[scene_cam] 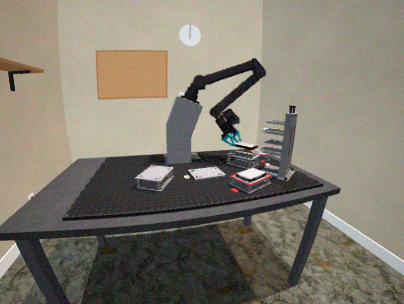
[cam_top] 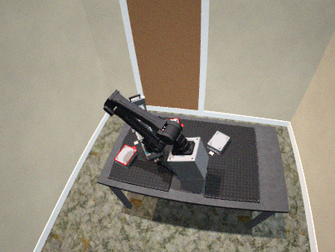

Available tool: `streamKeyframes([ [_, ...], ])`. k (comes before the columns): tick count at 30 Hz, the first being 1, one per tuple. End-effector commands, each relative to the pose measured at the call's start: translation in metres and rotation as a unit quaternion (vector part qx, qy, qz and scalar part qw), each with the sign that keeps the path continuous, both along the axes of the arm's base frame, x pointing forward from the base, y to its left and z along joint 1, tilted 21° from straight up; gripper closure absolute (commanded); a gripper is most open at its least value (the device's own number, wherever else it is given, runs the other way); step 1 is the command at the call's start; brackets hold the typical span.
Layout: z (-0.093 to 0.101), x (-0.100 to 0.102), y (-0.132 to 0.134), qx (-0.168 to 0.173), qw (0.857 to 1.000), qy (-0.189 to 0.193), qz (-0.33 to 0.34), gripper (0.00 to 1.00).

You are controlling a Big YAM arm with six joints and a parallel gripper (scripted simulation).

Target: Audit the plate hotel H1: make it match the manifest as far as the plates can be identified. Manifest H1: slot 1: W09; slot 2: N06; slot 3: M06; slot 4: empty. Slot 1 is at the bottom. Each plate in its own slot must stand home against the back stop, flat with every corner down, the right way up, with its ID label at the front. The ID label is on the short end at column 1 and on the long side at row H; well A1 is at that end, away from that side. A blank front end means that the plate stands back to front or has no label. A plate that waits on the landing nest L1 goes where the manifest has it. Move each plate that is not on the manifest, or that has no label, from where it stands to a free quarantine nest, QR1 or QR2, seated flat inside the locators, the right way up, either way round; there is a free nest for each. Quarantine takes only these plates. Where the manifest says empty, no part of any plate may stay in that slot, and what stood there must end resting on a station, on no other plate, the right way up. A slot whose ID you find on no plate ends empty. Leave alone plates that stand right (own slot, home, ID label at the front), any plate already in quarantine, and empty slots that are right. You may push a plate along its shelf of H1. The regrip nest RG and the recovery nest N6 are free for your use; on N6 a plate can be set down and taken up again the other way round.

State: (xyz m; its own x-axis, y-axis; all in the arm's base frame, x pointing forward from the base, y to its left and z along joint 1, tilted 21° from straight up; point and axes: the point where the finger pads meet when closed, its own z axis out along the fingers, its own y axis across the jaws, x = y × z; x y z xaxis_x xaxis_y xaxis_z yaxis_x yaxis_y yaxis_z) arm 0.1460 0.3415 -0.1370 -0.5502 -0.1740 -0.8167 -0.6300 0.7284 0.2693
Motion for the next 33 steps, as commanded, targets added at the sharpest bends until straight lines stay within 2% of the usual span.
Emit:
streamKeyframes([
  [1,0.001,-0.002,0.004,0.012,1.000,0.000,0.001,0.14],
  [33,-0.009,-0.002,0.011,0.017,1.000,-0.002,0.000,0.14],
])
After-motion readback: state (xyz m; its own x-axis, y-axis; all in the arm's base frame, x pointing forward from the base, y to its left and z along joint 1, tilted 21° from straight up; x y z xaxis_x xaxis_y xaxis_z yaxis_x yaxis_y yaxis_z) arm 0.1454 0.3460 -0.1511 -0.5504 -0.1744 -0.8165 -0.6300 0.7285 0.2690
